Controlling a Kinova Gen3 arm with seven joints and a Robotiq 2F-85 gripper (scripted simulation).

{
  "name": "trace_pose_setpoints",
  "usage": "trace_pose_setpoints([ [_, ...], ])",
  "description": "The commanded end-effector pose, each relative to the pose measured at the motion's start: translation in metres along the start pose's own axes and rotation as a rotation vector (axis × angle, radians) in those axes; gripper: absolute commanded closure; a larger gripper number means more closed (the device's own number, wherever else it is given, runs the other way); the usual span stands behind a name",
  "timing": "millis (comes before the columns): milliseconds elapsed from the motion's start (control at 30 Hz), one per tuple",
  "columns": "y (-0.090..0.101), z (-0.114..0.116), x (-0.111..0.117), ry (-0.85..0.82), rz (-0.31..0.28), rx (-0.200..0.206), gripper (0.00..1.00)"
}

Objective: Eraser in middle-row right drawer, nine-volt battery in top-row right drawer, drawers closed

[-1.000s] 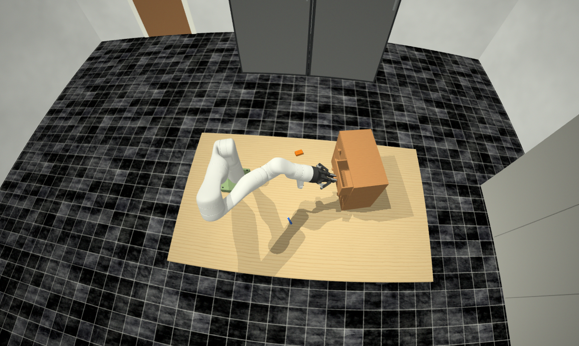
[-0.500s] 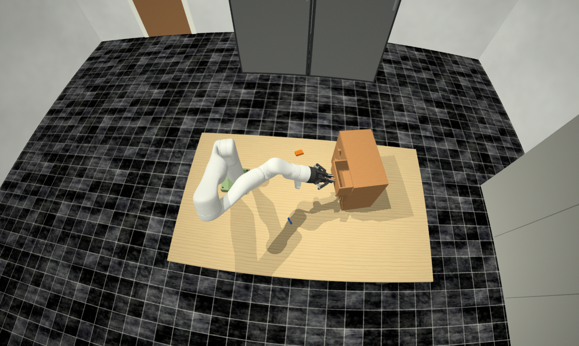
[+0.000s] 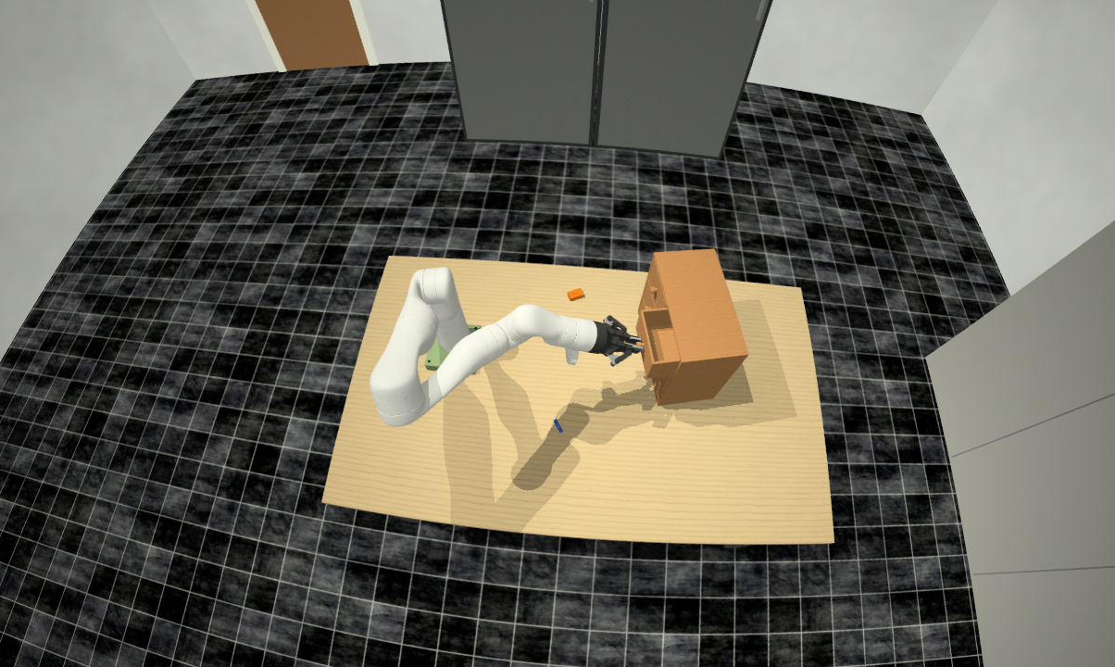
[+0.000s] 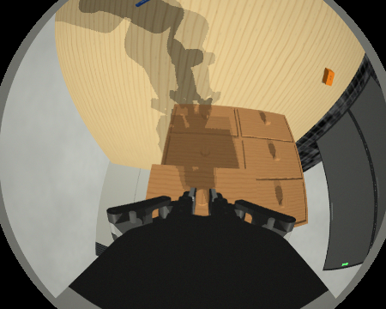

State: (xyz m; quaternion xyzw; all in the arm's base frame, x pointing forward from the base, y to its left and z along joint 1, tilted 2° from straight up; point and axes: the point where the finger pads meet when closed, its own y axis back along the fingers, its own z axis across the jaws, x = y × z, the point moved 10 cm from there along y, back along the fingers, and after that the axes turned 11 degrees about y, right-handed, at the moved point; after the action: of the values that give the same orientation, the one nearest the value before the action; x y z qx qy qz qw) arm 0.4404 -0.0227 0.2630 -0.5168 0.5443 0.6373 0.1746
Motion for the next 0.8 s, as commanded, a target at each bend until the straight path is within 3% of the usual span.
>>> trace_pose_setpoints([
  [0,0.0003,-0.0004,-0.0005,0.001,-0.001,0.002,0.87],
  [333,0.0003,-0.0004,-0.0005,0.001,-0.001,0.002,0.87],
  [567,0.0003,-0.0004,-0.0005,0.001,-0.001,0.002,0.71],
  [767,0.0003,-0.0004,-0.0005,0.001,-0.001,0.002,0.67],
])
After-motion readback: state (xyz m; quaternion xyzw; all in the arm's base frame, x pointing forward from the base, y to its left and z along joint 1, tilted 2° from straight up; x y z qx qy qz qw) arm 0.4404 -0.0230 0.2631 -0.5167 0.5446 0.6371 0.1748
